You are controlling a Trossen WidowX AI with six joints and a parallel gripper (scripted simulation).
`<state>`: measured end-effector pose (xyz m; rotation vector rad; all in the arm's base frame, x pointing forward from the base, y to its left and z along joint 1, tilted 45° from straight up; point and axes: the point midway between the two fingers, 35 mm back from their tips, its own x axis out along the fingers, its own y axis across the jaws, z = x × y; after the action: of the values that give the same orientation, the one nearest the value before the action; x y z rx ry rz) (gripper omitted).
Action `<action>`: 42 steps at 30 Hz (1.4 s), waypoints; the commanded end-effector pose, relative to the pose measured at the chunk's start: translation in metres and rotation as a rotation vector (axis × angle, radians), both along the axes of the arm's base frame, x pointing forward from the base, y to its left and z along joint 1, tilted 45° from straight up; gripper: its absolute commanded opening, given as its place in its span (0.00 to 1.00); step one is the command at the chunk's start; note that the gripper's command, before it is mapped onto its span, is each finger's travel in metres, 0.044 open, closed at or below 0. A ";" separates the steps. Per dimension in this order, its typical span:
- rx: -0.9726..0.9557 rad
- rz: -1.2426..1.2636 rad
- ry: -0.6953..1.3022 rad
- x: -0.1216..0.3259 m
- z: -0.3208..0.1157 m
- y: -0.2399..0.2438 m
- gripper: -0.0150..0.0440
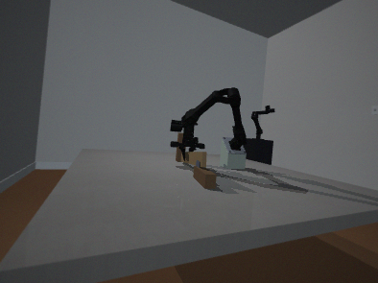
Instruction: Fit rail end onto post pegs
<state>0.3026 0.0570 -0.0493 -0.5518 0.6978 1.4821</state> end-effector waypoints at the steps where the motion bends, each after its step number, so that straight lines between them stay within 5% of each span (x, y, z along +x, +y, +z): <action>1: 0.008 -0.007 -0.009 0.003 0.003 -0.003 0.25; 42: 0.007 -0.007 -0.010 0.006 0.018 -0.018 0.25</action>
<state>0.3059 0.0422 -0.0348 -0.5539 0.6974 1.4837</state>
